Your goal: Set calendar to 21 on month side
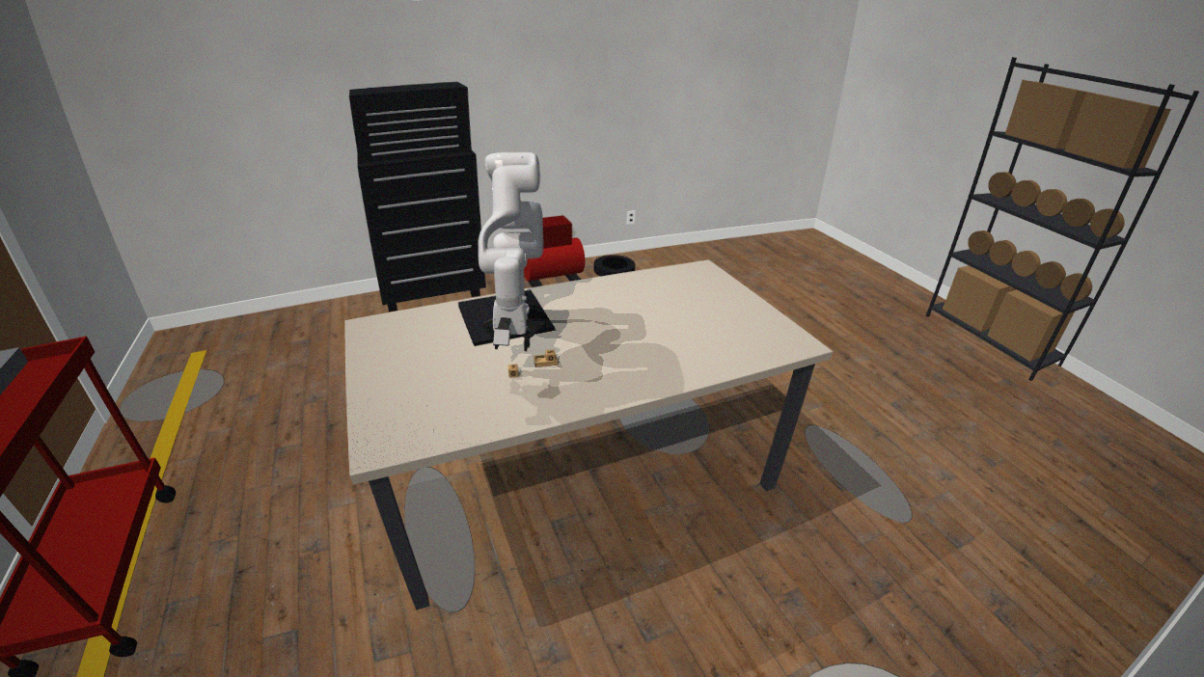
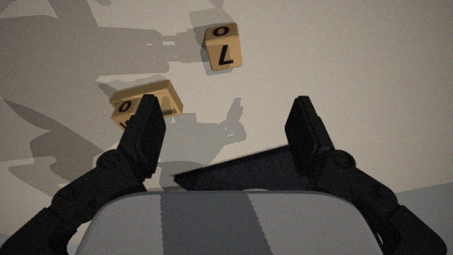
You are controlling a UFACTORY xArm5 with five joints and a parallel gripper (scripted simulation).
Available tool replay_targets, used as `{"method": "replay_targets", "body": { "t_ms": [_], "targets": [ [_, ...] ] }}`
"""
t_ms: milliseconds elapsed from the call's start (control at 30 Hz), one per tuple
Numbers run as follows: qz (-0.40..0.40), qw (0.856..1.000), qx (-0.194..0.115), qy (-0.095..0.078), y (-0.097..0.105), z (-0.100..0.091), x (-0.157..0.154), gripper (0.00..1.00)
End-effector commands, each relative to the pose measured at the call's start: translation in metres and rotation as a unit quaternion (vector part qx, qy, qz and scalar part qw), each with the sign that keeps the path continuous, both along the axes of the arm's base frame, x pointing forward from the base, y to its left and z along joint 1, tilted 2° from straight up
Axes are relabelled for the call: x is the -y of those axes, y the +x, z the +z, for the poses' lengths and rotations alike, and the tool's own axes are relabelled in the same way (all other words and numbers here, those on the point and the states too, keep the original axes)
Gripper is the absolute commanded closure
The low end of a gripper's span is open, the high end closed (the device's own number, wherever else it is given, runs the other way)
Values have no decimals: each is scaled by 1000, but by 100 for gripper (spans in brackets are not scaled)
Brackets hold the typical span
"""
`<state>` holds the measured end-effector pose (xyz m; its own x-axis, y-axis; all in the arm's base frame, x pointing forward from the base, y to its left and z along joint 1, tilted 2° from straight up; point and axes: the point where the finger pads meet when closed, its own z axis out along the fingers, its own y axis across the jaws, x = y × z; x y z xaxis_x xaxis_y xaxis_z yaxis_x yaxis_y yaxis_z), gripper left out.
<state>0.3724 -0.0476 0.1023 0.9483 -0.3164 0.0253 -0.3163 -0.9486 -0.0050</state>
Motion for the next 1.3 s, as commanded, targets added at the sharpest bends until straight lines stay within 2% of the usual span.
{"method": "replay_targets", "body": {
  "t_ms": [0, 267, 600, 633, 1267],
  "targets": [
    [32, 999, 2, -1, 1, 1, 0, 0],
    [88, 996, 1, -3, 1, 1, 0, 0],
    [97, 995, 1, -3, 1, 1, 0, 0],
    [97, 995, 1, -3, 1, 1, 0, 53],
    [97, 995, 1, -3, 1, 1, 0, 53]
  ]
}}
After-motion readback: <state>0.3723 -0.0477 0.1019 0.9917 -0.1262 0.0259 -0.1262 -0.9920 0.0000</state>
